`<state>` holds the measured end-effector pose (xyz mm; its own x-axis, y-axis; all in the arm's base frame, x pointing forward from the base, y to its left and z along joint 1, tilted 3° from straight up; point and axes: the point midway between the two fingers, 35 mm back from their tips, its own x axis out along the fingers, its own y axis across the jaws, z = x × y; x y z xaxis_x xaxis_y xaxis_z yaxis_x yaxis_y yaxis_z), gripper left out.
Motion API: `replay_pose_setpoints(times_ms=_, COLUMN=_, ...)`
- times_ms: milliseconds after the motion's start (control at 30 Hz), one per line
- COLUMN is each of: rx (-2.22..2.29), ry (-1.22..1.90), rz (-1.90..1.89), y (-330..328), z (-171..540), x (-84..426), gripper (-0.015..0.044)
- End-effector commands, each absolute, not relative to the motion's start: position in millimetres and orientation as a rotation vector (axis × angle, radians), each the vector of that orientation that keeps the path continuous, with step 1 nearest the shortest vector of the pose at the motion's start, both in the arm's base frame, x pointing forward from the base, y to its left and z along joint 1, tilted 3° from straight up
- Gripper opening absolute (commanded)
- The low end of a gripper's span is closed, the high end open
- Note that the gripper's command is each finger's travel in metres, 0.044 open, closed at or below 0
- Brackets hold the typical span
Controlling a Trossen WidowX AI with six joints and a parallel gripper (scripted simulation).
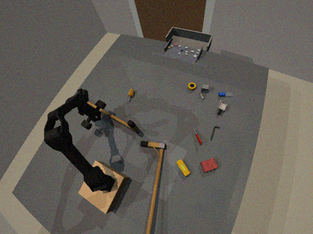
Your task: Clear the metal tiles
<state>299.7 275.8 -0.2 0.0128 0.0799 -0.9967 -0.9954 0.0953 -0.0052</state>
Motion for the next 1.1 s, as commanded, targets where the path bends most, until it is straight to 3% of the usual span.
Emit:
replay_pose_setpoints(times_ms=0, rx=-1.082, ry=1.201, rz=1.162, y=274, z=-11, x=298, gripper=0.0)
replay_pose_setpoints(times_ms=1067, rx=-1.079, ry=1.202, rz=1.157, y=275, z=-18, x=322, gripper=0.0)
